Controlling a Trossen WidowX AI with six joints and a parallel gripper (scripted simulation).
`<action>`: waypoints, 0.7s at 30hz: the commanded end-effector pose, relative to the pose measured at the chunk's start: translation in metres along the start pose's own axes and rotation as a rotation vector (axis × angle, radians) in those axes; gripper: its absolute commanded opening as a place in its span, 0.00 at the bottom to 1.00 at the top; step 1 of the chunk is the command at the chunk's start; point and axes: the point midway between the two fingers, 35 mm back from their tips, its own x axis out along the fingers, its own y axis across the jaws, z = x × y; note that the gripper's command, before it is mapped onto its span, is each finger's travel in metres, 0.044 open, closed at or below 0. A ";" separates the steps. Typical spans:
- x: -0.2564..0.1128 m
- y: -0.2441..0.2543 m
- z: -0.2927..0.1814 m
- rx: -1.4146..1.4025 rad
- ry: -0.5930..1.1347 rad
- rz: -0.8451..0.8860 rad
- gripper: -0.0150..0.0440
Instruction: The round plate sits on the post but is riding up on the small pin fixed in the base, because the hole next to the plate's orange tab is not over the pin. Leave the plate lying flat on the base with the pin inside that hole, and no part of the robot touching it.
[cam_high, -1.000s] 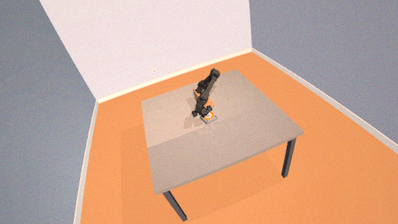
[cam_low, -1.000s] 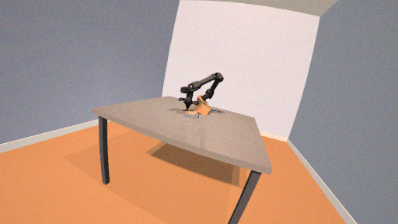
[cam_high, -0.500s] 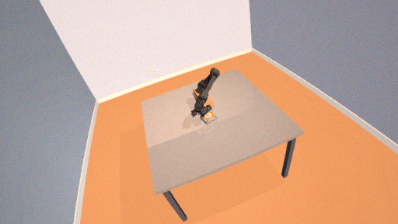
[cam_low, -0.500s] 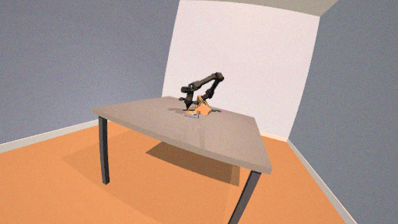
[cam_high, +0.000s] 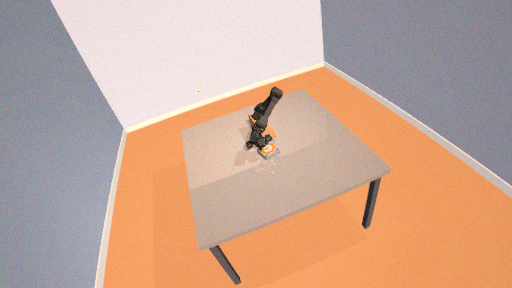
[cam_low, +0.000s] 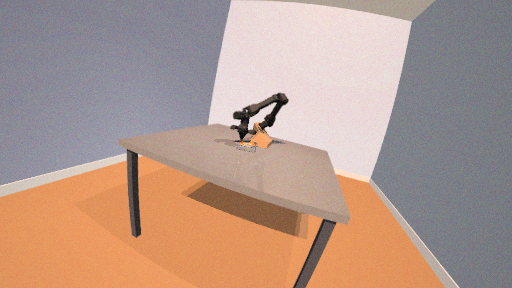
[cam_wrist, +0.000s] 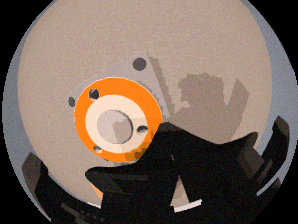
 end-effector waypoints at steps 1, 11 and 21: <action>0.002 0.002 -0.008 0.008 0.017 0.008 0.25; 0.002 0.002 -0.010 0.008 0.017 0.008 0.25; 0.002 0.003 -0.013 0.008 0.017 0.008 0.25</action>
